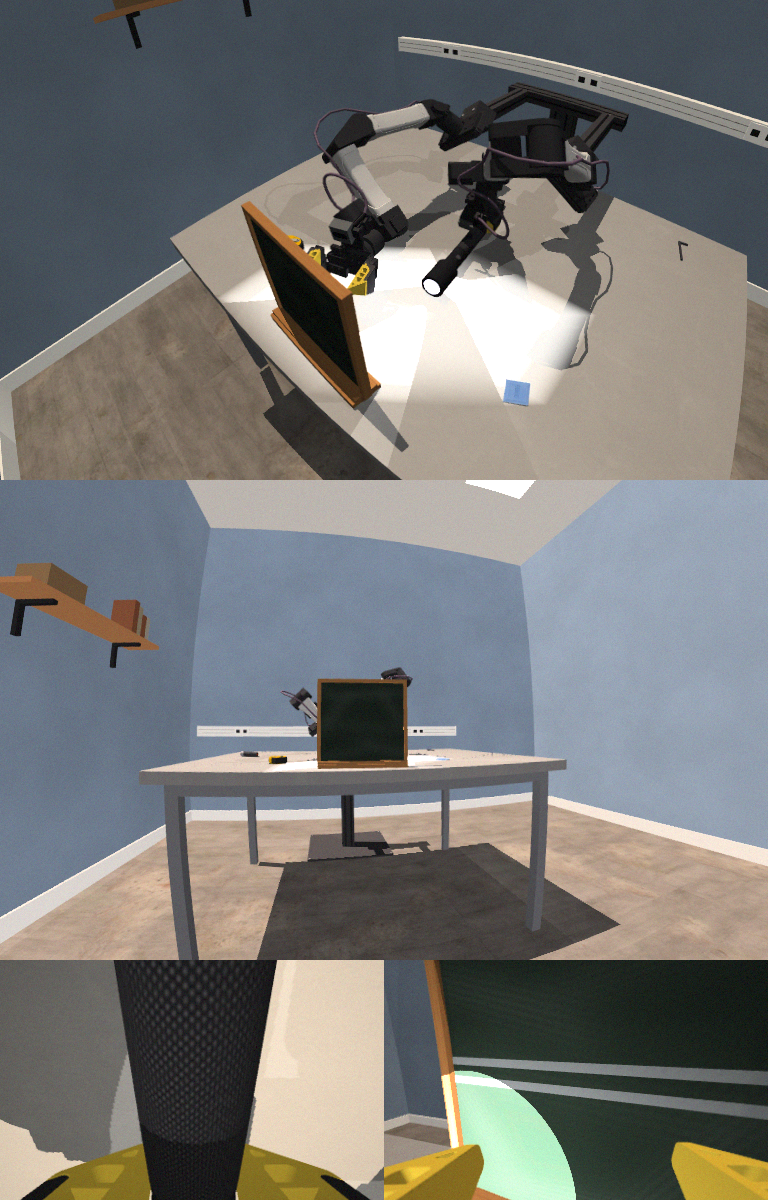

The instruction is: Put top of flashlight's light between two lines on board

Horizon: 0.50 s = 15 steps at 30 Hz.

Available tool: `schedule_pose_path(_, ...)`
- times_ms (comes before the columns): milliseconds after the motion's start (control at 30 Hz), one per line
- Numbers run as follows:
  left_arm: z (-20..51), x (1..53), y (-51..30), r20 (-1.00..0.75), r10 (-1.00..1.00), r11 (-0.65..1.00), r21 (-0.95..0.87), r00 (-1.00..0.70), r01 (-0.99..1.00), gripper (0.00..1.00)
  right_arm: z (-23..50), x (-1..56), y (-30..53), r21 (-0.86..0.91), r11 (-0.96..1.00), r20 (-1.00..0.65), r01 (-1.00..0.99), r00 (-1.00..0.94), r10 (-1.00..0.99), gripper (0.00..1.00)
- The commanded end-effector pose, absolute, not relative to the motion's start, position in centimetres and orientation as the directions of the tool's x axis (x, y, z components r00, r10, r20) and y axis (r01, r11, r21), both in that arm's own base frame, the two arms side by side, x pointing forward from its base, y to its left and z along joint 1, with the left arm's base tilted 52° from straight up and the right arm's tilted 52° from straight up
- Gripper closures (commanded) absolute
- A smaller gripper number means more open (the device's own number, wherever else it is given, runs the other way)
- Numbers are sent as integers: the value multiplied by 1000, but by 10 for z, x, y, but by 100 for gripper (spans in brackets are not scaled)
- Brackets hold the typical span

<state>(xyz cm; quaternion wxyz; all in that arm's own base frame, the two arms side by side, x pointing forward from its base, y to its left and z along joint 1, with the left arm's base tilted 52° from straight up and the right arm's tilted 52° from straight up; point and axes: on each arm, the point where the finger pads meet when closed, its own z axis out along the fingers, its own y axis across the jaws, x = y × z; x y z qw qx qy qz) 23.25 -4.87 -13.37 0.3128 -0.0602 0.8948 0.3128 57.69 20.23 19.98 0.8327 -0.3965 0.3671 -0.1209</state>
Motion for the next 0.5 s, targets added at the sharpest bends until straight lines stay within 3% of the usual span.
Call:
schedule_pose_path(0, -135, 231, -46, -576, 112, 787, 549, -810, -281, 70, 194, 578, 199, -754, 653, -503, -72, 702, -505, 0)
schedule_pose_path(300, -135, 231, -46, -576, 112, 787, 549, -810, -281, 70, 194, 578, 199, -754, 653, -503, -72, 702, -504, 0)
schedule_pose_path(333, -135, 231, -46, -576, 112, 787, 549, -810, -281, 0, 208, 574, 204, -750, 658, -494, -66, 718, -490, 0)
schedule_pose_path(467, -135, 231, -45, -577, 109, 786, 549, -810, -285, 0, 205, 577, 198, -753, 656, -493, -59, 710, -503, 0)
